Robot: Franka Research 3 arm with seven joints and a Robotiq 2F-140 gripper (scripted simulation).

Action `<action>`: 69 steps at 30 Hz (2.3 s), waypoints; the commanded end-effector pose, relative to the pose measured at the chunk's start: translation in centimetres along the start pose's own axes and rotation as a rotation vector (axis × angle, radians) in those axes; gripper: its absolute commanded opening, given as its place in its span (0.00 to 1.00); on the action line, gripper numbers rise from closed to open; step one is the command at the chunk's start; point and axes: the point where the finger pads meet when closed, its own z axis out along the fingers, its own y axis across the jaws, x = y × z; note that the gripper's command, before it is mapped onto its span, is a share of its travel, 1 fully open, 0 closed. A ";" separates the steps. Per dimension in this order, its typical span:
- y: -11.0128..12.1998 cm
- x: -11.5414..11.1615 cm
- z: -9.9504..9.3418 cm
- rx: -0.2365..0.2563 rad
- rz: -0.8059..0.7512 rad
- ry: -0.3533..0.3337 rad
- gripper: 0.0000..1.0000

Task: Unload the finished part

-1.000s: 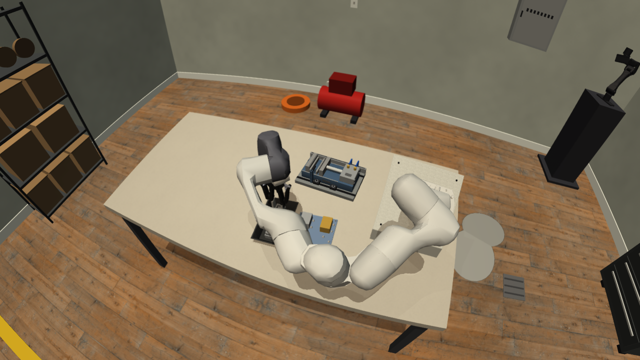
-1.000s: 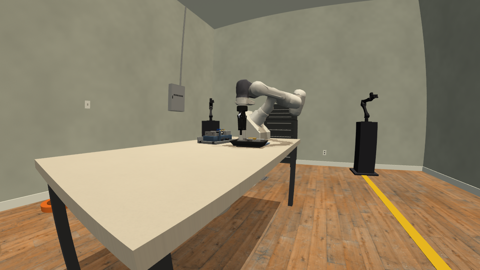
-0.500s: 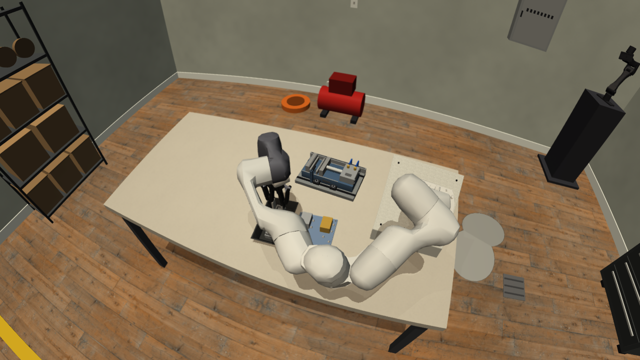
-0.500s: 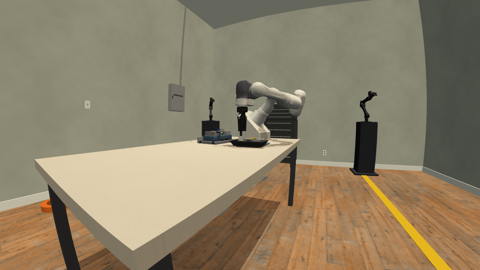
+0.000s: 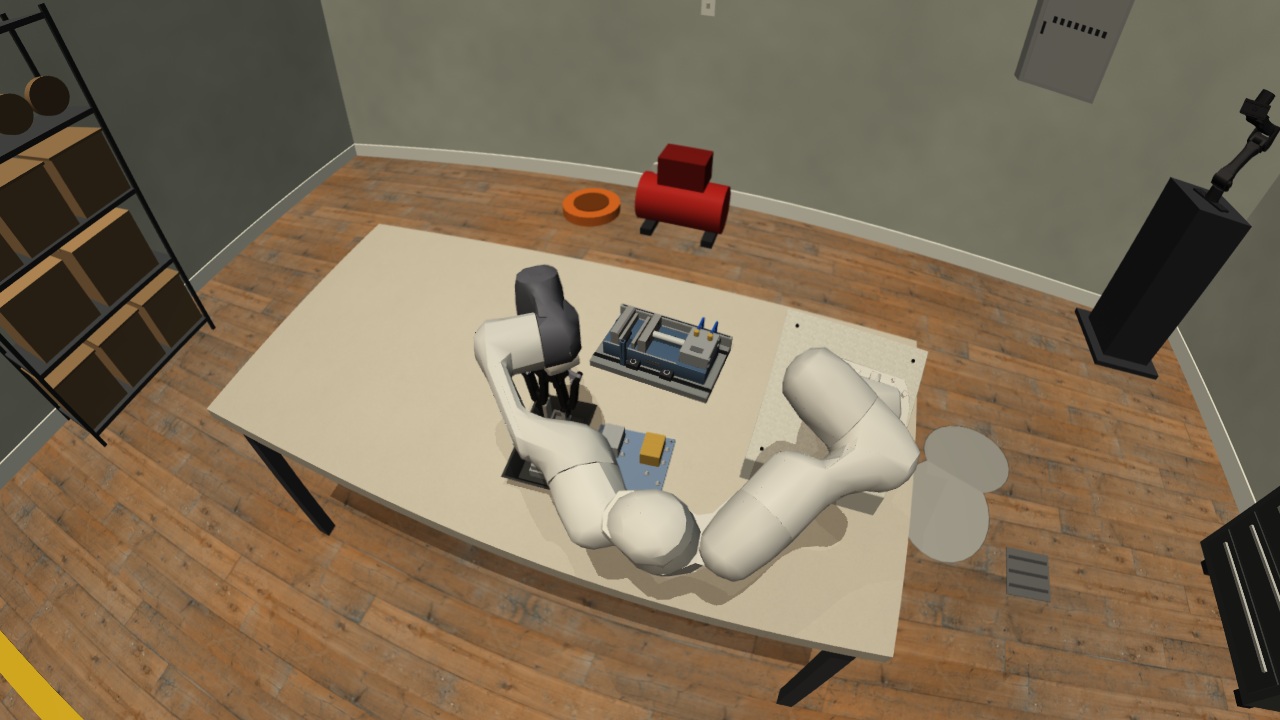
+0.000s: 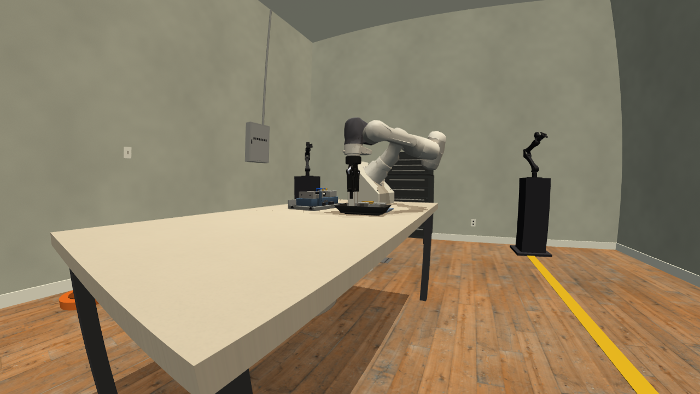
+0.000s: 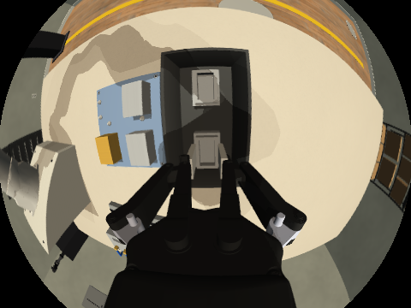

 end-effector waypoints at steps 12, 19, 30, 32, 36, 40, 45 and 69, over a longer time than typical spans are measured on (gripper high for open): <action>0.1 -0.1 0.1 -0.003 0.002 -0.003 0.00; 0.1 -0.1 0.1 -0.003 0.002 -0.003 0.00; 0.1 -0.1 0.1 -0.003 0.002 -0.003 0.00; 0.1 -0.1 0.1 -0.003 0.002 -0.003 0.40; 0.1 -0.1 0.1 -0.003 0.002 -0.003 0.40; 0.1 -0.1 0.1 -0.003 0.002 -0.003 0.40; 0.1 -0.1 0.1 -0.003 0.002 -0.003 0.40; 0.1 -0.1 0.0 -0.003 0.002 -0.003 0.40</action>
